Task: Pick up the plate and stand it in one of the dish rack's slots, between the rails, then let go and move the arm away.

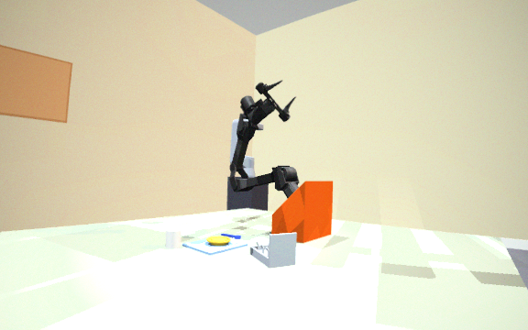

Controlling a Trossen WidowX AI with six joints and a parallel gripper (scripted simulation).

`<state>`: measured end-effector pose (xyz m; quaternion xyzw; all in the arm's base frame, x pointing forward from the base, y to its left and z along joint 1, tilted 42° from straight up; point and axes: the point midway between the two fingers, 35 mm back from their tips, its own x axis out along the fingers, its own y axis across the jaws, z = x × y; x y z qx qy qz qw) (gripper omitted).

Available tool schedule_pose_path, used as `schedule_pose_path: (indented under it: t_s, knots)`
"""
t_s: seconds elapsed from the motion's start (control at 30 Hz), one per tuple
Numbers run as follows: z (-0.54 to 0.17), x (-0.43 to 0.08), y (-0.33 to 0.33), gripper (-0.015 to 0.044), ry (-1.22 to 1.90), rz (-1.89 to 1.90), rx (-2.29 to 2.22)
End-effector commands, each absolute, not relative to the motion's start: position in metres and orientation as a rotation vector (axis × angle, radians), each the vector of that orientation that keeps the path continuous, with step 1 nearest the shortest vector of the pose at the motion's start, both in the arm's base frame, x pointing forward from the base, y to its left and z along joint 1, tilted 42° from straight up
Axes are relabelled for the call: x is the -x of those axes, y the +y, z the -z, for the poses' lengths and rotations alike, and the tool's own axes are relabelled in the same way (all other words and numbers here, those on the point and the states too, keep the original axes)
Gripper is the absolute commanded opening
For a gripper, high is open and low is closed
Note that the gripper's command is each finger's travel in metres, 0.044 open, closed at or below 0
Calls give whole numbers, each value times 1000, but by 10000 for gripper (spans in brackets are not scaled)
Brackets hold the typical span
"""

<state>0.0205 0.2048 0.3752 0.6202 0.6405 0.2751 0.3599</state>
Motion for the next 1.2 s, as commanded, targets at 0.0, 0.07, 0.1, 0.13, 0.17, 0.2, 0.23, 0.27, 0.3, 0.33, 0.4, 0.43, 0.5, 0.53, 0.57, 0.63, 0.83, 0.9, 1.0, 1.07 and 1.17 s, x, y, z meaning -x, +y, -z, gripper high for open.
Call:
schedule_pose_path:
  t_s: [0.0, 0.07, 0.1, 0.13, 0.17, 0.2, 0.23, 0.27, 0.3, 0.33, 0.4, 0.43, 0.5, 0.53, 0.57, 0.63, 0.83, 0.9, 1.0, 1.07, 1.17]
  knots:
    - [-360, -48, 219, 400, 1509, -633, -1557]
    - [-353, -61, 223, 400, 1448, -602, -1536]
    - [-350, -68, 225, 400, 1419, -586, -1524]
    - [-346, -74, 227, 400, 1390, -570, -1512]
    - [-343, -81, 228, 400, 1362, -553, -1498]
    - [-340, -87, 229, 400, 1334, -536, -1484]
    - [-336, -94, 230, 400, 1308, -518, -1470]
    - [-332, -100, 230, 400, 1282, -501, -1455]
    - [-329, -107, 231, 400, 1256, -483, -1439]
    - [-325, -114, 231, 400, 1232, -465, -1423]
    - [-318, -126, 230, 400, 1188, -427, -1396]
    - [-315, -132, 230, 400, 1167, -408, -1382]
    - [-308, -145, 228, 400, 1128, -370, -1353]
    - [-304, -151, 227, 400, 1110, -351, -1338]
    - [-301, -157, 226, 400, 1091, -332, -1323]
    - [-293, -169, 223, 400, 1057, -293, -1292]
    - [-268, -205, 208, 400, 963, -168, -1160]
    - [-259, -217, 202, 400, 937, -125, -1111]
    - [-246, -234, 191, 400, 905, -61, -1035]
    - [-237, -244, 183, 400, 888, -18, -984]
    - [-224, -258, 169, 400, 868, 45, -905]
